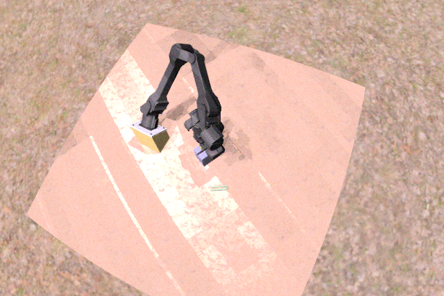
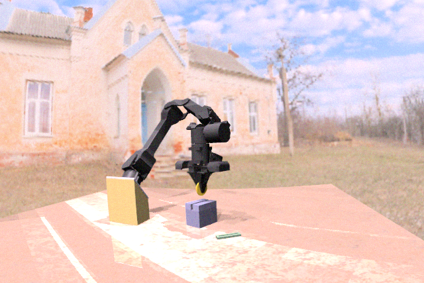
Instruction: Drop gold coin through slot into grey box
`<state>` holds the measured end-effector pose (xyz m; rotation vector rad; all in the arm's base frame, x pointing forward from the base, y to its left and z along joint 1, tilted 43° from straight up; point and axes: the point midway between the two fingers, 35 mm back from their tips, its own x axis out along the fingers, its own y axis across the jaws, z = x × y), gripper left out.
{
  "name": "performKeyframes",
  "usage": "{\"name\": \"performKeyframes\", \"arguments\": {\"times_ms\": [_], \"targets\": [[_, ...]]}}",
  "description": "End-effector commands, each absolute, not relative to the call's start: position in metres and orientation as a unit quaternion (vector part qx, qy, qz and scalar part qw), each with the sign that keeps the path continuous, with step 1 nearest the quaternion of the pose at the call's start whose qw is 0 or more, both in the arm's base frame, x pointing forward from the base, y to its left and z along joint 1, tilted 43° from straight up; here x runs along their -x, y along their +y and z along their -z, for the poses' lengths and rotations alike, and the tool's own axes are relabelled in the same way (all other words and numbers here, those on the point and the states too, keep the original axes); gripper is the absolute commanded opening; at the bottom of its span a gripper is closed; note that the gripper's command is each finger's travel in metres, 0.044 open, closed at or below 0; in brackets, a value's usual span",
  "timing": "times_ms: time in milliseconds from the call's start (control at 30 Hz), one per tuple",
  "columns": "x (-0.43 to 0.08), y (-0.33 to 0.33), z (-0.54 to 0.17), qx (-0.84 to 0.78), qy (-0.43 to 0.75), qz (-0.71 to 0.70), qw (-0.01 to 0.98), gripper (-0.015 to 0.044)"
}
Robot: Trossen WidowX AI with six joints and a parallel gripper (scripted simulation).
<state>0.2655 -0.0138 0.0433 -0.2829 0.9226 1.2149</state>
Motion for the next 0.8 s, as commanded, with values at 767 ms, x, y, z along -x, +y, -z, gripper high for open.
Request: {"name": "performKeyframes", "arguments": {"times_ms": [767], "targets": [[-0.2608, -0.0074, -0.0459, 0.123, 0.42, -0.546, 0.715, 0.0]]}}
